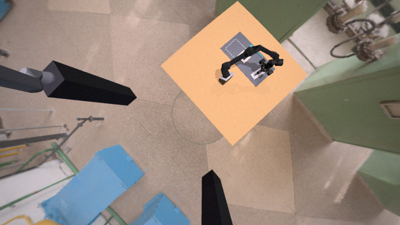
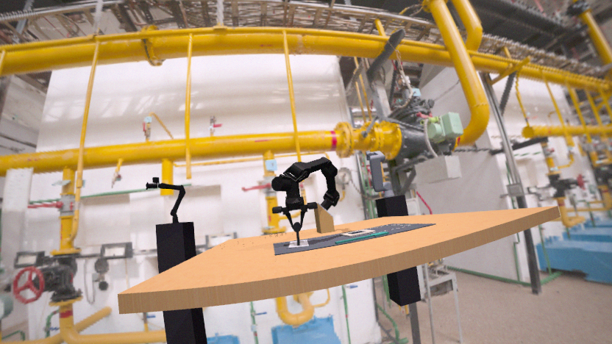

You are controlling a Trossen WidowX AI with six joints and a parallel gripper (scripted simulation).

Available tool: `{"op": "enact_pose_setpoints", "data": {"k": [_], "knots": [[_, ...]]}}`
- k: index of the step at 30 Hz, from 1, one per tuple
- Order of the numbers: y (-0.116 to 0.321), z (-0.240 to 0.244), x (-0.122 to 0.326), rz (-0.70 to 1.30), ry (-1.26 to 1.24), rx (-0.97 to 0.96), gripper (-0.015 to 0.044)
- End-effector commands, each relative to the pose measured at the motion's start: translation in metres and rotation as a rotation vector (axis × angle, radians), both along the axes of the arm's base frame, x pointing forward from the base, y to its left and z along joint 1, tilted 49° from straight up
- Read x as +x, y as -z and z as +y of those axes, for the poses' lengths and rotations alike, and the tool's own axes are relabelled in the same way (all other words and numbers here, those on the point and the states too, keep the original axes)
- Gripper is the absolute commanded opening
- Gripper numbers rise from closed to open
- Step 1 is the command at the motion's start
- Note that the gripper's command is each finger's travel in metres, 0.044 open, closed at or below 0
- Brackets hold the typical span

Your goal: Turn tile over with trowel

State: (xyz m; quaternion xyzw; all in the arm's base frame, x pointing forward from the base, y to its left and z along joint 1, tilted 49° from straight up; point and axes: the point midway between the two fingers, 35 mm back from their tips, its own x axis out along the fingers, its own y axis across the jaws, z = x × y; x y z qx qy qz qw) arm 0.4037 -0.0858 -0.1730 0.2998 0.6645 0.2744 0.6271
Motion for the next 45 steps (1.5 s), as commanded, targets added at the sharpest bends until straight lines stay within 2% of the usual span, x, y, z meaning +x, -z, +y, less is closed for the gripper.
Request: {"op": "enact_pose_setpoints", "data": {"k": [1, 12, 45], "knots": [[-0.001, 0.0023, 0.0008, 0.002, 0.003, 0.006, 0.013], [-0.001, 0.0023, 0.0008, 0.016, 0.015, 0.006, 0.013], [-0.001, 0.0022, 0.0008, 0.733, 0.656, -0.027, 0.013]]}}
